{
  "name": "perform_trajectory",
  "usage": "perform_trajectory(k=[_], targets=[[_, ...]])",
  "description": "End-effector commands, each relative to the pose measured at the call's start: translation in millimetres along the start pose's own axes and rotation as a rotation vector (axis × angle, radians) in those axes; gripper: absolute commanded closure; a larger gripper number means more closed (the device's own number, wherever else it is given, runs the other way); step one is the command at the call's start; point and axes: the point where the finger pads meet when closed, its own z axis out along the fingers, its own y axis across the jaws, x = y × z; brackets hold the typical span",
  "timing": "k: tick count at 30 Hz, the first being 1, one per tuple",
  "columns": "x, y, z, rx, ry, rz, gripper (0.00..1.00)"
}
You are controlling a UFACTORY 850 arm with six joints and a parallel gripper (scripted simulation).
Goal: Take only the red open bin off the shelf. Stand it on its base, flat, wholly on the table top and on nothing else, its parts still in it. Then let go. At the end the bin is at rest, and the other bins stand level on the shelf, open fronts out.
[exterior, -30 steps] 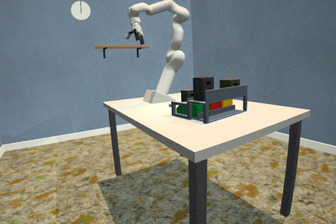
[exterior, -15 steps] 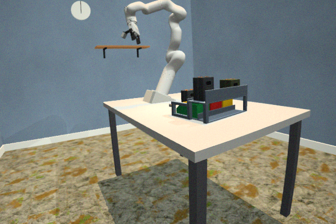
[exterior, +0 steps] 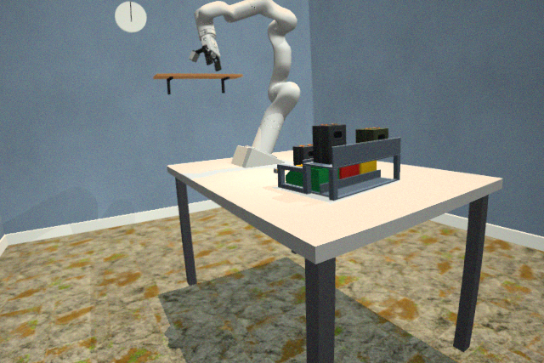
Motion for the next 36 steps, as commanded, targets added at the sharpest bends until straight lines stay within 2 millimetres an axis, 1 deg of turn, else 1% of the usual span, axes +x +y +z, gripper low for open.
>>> perform_trajectory(k=[1, 13, 18, 30, 35, 36], targets=[[23.3, -32.7, -0.5, 0.0, 0.0, 0.0, 0.0], [23.3, -32.7, -0.5, 0.0, 0.0, 0.0, 0.0], [55.3, -77.1, -0.7, 0.0, 0.0, 0.0, 0.0], [55.3, -77.1, -0.7, 0.0, 0.0, 0.0, 0.0], [87.2, -121.6, -0.8, 0.001, 0.001, 0.0, 0.0], [87.2, -121.6, -0.8, 0.001, 0.001, 0.0, 0.0]])
